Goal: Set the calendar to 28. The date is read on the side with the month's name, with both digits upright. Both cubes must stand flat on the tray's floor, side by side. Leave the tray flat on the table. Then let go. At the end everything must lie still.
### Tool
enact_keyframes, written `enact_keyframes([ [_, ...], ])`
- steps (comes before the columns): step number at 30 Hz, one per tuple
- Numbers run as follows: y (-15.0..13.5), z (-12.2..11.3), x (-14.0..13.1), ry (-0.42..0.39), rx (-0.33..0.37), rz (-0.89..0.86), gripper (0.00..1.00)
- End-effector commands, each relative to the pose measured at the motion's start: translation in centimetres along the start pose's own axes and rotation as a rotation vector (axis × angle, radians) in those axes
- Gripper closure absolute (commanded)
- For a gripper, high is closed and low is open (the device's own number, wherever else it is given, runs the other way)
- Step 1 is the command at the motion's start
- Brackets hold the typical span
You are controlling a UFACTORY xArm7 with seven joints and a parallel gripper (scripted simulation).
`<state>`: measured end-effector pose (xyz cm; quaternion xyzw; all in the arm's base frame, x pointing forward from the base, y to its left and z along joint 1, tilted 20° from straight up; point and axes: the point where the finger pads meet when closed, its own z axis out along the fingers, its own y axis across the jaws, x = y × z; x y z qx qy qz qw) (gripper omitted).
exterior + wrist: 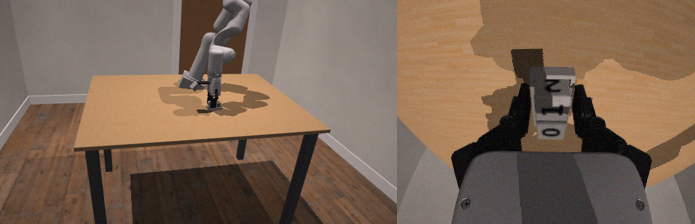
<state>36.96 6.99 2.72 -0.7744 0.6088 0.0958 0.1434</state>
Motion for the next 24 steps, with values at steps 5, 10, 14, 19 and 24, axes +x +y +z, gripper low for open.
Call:
enact_keyframes([
  [5,-0.12,-0.10,0.04,0.000,0.003,0.000,0.71],
  [10,-0.12,-0.10,0.04,0.000,0.003,0.000,0.71],
  [14,-0.12,-0.10,0.04,0.000,0.003,0.000,0.71],
  [19,-0.12,-0.10,0.04,0.000,0.003,0.000,0.71],
  [24,-0.12,-0.10,0.04,0.000,0.003,0.000,0.71],
])
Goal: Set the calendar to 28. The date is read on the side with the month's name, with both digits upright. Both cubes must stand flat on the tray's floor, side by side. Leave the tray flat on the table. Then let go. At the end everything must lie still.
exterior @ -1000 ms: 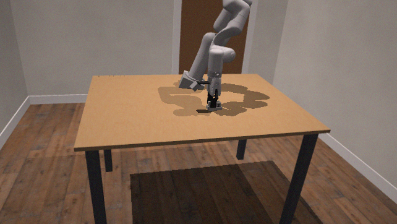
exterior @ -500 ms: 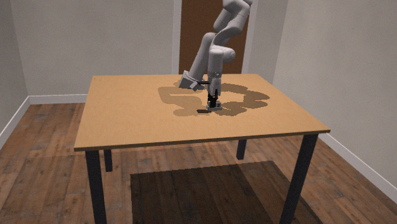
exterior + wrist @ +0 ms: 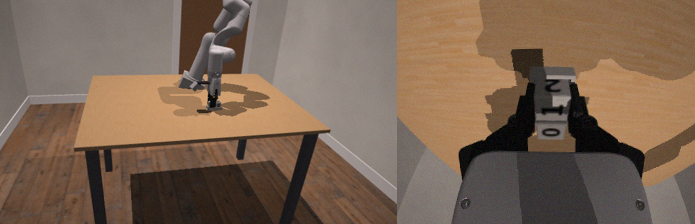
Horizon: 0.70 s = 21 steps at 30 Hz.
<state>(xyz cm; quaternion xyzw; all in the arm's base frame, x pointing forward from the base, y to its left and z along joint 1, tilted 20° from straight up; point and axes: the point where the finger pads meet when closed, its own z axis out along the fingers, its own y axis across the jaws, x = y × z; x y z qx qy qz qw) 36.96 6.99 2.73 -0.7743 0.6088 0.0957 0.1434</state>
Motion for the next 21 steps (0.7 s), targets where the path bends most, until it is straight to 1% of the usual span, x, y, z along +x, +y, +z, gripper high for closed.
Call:
enact_keyframes([
  [1,-0.12,-0.09,0.04,0.000,0.003,0.000,0.71],
  [17,-0.12,-0.11,0.04,0.000,0.003,0.000,0.71],
  [21,-0.12,-0.50,0.04,0.000,0.003,0.000,0.71],
])
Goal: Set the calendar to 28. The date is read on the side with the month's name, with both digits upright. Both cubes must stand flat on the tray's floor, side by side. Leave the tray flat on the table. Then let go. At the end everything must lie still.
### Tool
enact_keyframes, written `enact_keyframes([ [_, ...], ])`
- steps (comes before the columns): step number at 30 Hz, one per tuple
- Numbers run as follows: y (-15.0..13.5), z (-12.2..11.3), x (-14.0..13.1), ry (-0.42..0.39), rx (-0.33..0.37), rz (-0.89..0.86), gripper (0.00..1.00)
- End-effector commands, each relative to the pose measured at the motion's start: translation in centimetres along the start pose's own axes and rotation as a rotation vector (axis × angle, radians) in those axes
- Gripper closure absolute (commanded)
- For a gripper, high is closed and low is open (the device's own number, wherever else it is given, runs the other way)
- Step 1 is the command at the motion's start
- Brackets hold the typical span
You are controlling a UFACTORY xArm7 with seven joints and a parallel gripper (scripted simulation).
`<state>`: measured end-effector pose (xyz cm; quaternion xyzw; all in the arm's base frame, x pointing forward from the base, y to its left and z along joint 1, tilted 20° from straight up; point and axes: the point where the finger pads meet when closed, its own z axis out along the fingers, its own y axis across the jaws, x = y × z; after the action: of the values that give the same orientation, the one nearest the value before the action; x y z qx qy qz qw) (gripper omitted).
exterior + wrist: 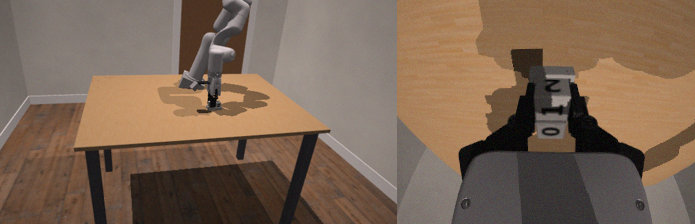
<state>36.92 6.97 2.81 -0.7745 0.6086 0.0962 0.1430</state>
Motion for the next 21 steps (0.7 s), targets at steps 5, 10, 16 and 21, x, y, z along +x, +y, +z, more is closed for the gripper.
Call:
enact_keyframes([
  [5,-0.2,-1.8,0.1,0.001,0.004,0.001,0.71],
  [10,-0.1,-3.7,0.1,0.001,0.004,0.001,0.71],
  [16,-0.1,-5.5,0.1,0.001,0.004,0.001,0.71],
  [21,-0.1,-7.9,0.1,0.001,0.004,0.001,0.71],
])
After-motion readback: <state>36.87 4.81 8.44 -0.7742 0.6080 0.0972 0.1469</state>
